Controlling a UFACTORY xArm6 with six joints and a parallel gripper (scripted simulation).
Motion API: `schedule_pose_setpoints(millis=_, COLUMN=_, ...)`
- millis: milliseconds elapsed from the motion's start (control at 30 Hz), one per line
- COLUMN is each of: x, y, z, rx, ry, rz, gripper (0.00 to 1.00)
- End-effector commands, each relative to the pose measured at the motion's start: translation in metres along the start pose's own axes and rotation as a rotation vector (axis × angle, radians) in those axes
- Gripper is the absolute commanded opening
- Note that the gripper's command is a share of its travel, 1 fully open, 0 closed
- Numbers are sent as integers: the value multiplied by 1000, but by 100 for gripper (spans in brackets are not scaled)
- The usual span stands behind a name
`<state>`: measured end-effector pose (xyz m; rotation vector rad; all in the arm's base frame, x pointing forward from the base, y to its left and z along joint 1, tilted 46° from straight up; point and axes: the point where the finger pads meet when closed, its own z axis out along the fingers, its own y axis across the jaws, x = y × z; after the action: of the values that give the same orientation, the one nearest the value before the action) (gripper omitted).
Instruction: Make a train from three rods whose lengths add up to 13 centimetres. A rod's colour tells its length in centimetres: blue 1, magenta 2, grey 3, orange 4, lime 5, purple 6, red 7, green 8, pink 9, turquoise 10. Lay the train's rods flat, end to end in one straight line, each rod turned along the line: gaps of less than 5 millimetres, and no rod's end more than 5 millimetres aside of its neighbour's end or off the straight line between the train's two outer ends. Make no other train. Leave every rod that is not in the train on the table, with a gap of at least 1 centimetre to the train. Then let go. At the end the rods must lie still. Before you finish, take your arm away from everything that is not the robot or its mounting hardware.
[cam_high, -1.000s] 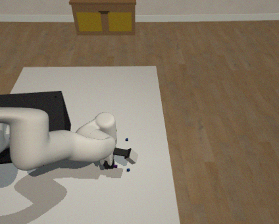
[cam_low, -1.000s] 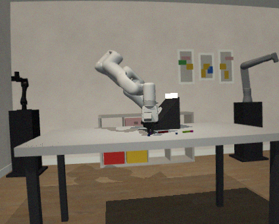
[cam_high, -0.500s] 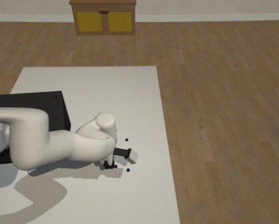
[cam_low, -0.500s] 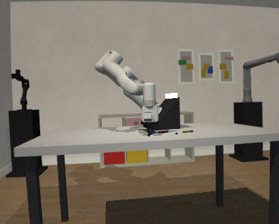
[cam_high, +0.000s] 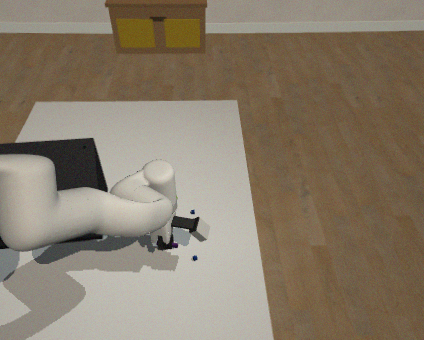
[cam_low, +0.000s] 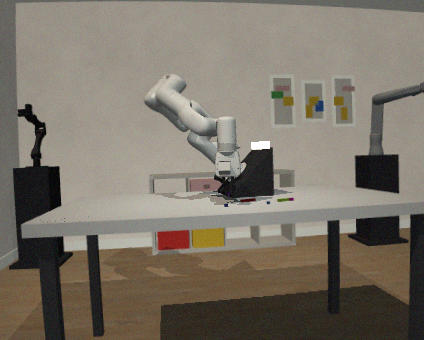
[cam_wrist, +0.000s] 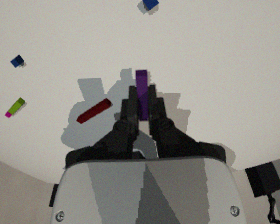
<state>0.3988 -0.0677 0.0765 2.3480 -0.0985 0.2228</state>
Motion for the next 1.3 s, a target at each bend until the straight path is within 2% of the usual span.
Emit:
schedule_pose_setpoints(millis=0, x=0, y=1, z=-21, rx=-2, ry=0, rz=1, gripper=4)
schedule_pose_setpoints(millis=167, x=0, y=1, z=-55, rx=-2, ry=0, rz=1, gripper=4)
schedule_pose_setpoints(millis=267, x=0, y=1, z=-65, rx=-2, ry=0, rz=1, gripper=4)
schedule_pose_setpoints(millis=767, x=1, y=-2, z=-67, rx=-1, ry=0, rz=21, gripper=4)
schedule_pose_setpoints(millis=1033, x=6, y=-38, z=-69, rx=3, ry=-1, rz=277, gripper=4)
schedule_pose_setpoints(millis=1100, x=6, y=-38, z=-69, rx=3, ry=-1, rz=277, gripper=4)
schedule_pose_setpoints(millis=1267, x=7, y=-64, z=-70, rx=5, ry=-2, rz=458, gripper=4)
